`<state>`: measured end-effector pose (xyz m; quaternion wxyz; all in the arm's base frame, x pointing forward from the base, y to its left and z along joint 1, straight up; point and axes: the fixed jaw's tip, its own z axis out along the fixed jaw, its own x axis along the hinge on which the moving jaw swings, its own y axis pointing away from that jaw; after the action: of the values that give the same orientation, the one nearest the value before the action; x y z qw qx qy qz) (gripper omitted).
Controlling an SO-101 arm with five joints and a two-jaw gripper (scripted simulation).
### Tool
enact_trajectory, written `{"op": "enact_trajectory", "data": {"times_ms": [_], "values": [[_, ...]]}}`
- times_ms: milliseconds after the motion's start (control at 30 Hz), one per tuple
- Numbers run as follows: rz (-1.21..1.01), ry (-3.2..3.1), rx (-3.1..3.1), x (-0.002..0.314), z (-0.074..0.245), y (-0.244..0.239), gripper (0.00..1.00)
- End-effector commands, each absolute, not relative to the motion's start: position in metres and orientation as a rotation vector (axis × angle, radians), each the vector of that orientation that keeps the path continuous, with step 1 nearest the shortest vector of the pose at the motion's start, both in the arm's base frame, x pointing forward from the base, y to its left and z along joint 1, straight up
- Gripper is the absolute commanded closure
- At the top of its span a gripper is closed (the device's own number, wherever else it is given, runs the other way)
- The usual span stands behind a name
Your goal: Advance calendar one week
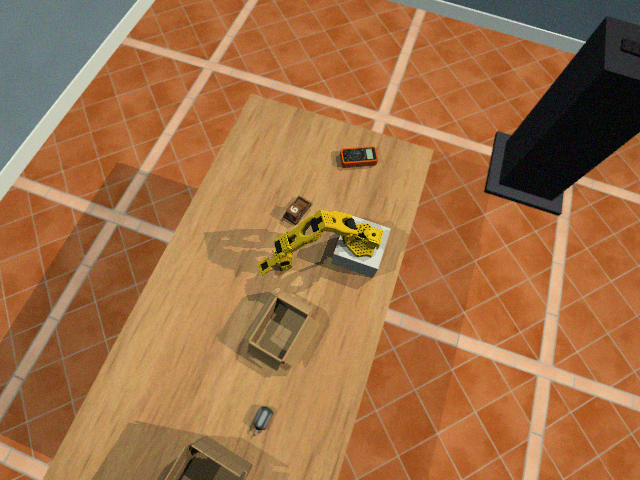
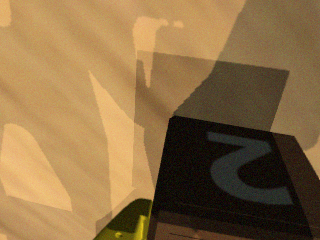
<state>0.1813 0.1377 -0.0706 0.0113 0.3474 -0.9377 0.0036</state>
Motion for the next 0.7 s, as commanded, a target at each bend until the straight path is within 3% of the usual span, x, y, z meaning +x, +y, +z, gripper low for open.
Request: {"op": "enact_trajectory", "data": {"times_ms": [0,667], "values": [[0.005,-2.945,1.062,0.1845,-0.0714,0.1381,0.69],[0.005,-2.945,1.062,0.1846,-0.0703,0.1382,0.64]]}}
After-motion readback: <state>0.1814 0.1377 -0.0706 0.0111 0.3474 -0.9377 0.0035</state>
